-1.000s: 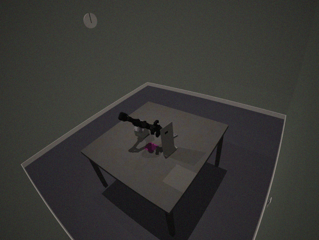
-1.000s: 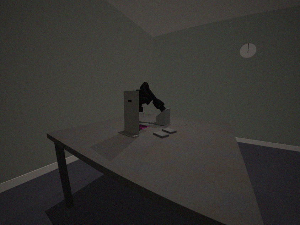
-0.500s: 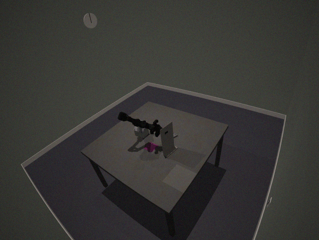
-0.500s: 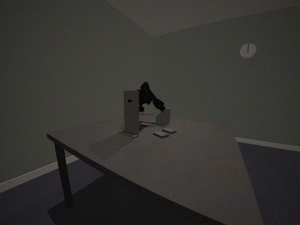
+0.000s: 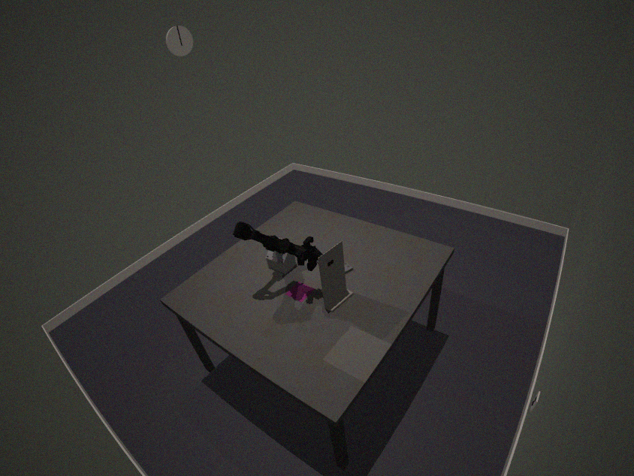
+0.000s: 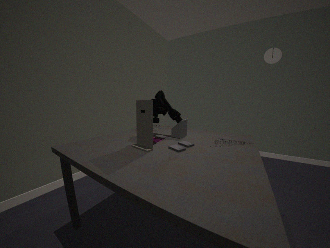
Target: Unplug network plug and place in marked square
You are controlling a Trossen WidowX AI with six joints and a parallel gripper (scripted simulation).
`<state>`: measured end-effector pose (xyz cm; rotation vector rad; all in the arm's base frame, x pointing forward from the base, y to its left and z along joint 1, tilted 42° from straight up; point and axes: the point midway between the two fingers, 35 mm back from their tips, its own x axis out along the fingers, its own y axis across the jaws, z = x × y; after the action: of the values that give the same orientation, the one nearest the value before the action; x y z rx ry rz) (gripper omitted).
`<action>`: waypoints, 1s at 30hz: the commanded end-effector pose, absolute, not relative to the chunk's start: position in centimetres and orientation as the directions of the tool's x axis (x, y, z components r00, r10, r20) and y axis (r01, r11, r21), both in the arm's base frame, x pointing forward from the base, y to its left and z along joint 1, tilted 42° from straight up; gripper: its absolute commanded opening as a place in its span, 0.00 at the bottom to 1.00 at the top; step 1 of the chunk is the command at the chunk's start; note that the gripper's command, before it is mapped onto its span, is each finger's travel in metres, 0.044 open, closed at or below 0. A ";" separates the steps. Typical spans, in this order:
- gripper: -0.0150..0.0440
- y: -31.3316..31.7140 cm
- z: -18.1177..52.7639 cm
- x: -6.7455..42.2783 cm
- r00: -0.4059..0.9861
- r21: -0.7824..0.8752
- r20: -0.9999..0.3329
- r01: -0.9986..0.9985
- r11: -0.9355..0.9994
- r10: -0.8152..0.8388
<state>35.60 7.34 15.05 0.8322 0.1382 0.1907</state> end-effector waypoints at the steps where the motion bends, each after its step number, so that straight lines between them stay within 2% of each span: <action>1: 0.25 7.3 15.0 35.2 0.975 0.747 -0.045 -0.112 0.655 0.219; 30: 0.25 7.4 14.6 33.5 0.975 0.747 -0.047 -0.112 0.655 0.219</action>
<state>33.86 7.49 14.63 0.8317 0.1396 0.1899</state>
